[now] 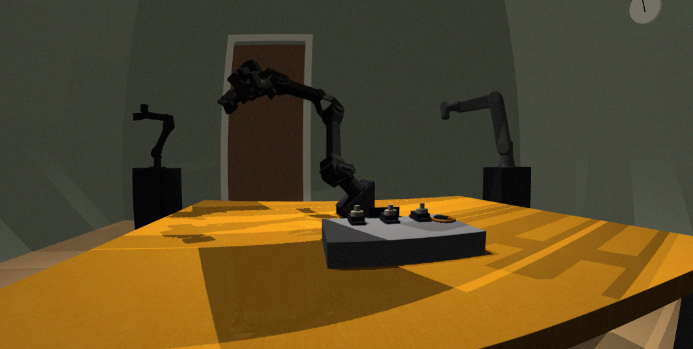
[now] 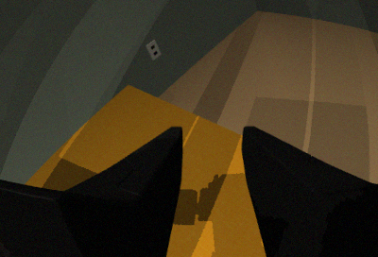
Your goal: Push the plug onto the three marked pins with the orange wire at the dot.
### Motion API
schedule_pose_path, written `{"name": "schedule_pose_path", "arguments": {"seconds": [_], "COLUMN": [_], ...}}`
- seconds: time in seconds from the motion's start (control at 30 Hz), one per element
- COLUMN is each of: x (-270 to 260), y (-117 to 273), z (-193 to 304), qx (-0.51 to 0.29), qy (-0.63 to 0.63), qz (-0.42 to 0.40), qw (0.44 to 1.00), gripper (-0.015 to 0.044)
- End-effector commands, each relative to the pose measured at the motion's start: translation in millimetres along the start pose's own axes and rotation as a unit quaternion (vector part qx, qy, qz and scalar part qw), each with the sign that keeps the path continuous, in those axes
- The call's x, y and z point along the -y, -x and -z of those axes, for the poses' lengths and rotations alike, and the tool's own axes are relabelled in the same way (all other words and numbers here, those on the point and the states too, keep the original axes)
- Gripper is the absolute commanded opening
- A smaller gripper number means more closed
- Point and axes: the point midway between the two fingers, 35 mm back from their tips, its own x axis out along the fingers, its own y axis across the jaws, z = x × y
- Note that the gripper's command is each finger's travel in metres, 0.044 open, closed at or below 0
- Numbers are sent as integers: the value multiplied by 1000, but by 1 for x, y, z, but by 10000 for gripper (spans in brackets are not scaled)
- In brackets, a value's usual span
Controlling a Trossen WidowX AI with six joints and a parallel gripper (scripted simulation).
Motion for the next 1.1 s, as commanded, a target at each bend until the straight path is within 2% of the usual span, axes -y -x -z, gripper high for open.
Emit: {"name": "schedule_pose_path", "arguments": {"seconds": [0.0,0.27,0.53,1.07], "x": [-15,-57,-110,-222], "y": [-25,-64,-85,-76], "z": [17,50,86,159], "qx": [-6,-10,-18,-49], "qy": [-18,-53,-84,-130], "qz": [-35,-108,-178,-312], "qw": [999,993,980,940], "gripper": [115,115,115,115]}}
